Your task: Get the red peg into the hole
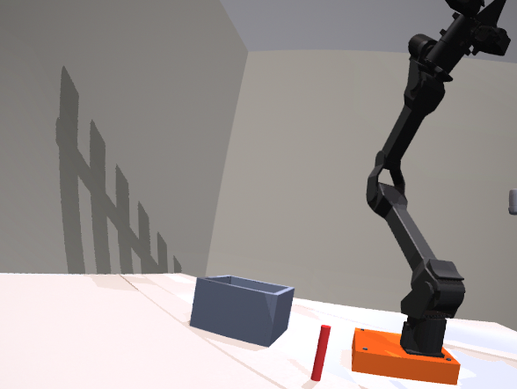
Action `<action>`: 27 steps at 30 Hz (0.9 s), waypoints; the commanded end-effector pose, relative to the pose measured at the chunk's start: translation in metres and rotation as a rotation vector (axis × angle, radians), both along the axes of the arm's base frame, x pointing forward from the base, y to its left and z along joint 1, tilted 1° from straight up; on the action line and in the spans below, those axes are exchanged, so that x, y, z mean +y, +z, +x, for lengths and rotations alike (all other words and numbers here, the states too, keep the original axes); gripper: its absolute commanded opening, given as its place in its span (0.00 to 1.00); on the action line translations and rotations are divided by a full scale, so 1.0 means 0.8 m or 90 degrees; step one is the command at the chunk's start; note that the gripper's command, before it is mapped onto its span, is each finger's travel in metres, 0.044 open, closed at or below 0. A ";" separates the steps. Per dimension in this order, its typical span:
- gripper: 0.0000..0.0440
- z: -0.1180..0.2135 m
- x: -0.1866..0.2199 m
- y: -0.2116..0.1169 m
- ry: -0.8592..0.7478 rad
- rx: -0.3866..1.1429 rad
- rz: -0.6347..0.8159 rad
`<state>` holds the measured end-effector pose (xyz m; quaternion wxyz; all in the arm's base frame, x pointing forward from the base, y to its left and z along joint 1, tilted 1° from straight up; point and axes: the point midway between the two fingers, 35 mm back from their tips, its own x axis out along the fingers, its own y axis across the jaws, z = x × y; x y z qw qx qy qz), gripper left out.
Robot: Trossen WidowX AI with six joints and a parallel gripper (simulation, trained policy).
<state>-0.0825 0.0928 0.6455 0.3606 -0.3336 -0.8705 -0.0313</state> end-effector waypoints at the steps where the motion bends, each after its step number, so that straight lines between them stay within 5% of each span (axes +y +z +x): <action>1: 0.96 0.003 0.002 -0.001 -0.007 0.009 -0.005; 27: 1.00 0.082 0.152 -0.152 -0.118 0.350 -0.439</action>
